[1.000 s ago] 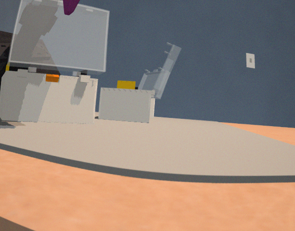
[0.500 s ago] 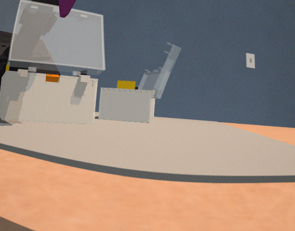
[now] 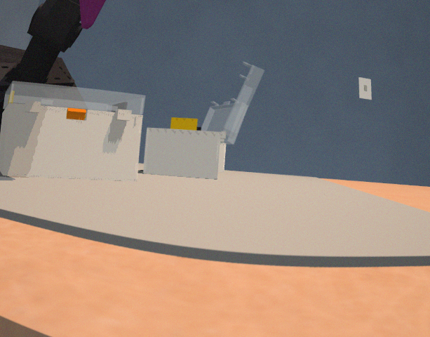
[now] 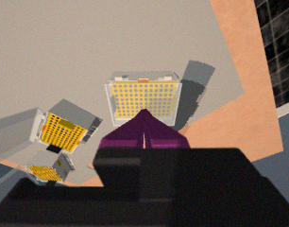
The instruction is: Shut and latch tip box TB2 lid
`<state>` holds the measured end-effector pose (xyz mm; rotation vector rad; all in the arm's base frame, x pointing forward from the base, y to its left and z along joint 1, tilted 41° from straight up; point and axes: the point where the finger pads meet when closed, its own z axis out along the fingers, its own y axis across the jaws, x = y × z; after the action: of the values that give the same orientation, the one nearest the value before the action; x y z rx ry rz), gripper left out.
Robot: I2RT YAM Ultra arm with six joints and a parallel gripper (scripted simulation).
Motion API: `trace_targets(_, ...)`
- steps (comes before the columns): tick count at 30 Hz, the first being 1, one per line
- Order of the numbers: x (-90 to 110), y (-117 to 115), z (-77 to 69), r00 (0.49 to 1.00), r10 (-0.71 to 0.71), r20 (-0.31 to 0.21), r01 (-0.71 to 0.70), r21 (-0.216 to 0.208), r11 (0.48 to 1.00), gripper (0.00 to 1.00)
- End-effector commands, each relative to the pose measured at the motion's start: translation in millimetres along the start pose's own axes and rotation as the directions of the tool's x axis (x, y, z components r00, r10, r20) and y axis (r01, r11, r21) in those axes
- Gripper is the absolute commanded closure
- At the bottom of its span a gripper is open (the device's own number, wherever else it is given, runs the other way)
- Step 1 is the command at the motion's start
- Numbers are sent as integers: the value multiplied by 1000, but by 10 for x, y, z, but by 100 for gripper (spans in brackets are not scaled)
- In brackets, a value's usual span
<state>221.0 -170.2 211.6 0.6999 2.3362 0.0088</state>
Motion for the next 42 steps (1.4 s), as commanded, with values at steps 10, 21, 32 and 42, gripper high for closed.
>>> trace_targets(10, 10, 12, -55, 1000, -11, 20, 11, 1, 1000, 100)
trace_targets(21, 10, 12, -55, 1000, -11, 20, 11, 1, 1000, 100)
trace_targets(32, 13, 12, -195, 1000, -11, 20, 11, 1, 1000, 100)
trace_targets(42, 17, 12, -374, 1000, -11, 19, 11, 1, 1000, 100)
